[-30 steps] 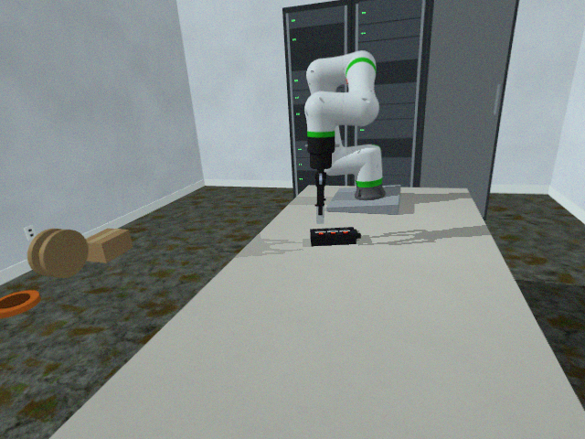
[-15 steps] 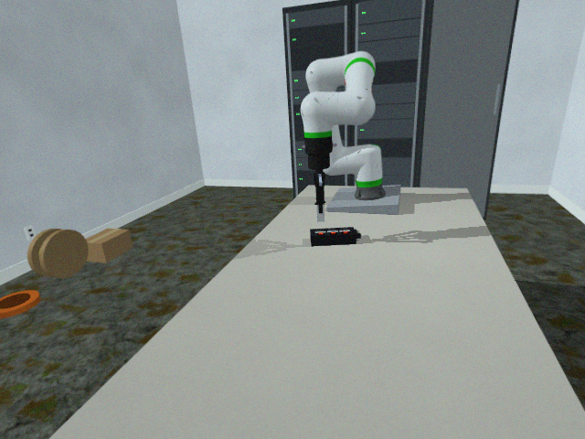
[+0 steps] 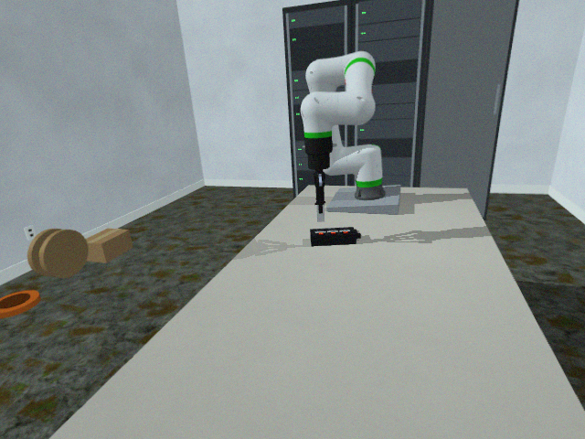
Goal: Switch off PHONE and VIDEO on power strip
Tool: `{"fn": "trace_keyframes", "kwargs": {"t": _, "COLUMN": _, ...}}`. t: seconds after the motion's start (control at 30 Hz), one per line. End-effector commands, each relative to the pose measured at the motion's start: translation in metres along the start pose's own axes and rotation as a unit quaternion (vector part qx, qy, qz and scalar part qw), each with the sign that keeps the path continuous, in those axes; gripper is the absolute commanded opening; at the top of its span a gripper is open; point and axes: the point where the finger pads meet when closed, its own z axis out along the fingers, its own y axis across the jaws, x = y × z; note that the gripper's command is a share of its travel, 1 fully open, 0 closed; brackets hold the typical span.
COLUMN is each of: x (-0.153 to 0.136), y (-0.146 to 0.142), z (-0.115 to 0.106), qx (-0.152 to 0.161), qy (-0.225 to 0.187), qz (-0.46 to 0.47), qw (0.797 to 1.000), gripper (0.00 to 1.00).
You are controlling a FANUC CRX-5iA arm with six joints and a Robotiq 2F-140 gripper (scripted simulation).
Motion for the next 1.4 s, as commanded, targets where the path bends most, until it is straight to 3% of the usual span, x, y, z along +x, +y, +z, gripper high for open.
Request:
{"fn": "trace_keyframes", "kwargs": {"t": 0.0, "x": 0.000, "y": 0.000, "z": 0.001, "qx": 0.000, "qy": 0.000, "qz": 0.000, "qw": 1.000, "gripper": 0.00}}
{"fn": "trace_keyframes", "kwargs": {"t": 1.37, "x": 0.001, "y": 0.000, "z": 0.038, "qx": 0.000, "qy": 0.000, "qz": 0.000, "qw": 1.000, "gripper": 0.00}}
